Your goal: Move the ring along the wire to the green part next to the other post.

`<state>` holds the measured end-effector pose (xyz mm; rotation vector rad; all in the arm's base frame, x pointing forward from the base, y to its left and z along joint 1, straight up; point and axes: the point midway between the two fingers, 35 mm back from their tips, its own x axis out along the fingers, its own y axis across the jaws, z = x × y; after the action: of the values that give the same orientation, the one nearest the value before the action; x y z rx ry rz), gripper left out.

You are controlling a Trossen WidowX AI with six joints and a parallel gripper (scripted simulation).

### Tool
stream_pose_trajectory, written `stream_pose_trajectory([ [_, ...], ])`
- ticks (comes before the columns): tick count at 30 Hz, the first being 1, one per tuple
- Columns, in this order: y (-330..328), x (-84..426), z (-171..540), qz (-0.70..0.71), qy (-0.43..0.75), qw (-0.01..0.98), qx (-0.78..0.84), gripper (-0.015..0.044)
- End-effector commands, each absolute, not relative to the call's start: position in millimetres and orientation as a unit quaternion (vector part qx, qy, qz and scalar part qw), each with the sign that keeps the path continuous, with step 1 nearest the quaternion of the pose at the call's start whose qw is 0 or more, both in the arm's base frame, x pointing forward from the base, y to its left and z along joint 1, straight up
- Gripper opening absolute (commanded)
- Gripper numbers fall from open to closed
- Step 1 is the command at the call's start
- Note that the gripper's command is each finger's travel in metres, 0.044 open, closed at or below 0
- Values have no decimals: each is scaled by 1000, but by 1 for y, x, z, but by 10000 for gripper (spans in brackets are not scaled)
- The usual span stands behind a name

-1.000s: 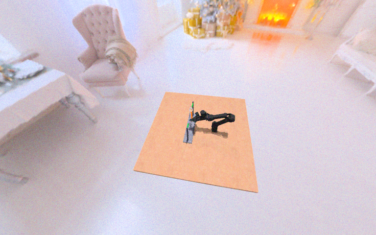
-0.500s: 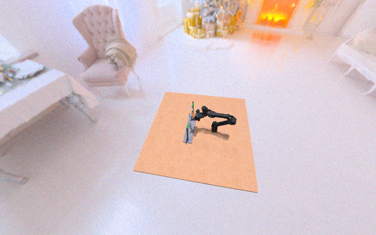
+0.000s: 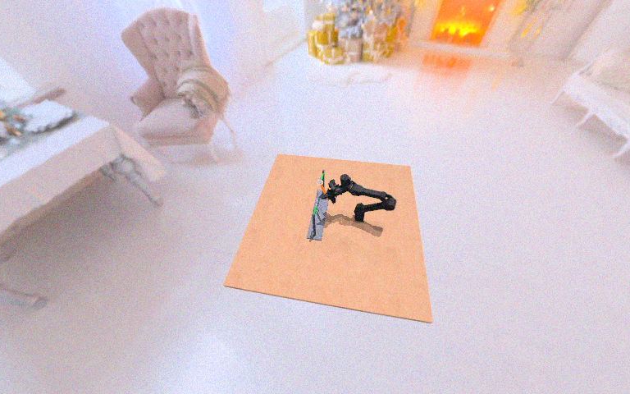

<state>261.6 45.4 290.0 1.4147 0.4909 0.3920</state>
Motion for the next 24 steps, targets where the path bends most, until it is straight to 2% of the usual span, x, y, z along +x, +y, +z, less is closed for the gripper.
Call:
stream_pose_trajectory([
  [1,47,260,302,187,216,698,656,-150],
  [11,46,260,321,193,211,671,684,-150],
  [24,45,260,325,181,222,697,658,-150],
])
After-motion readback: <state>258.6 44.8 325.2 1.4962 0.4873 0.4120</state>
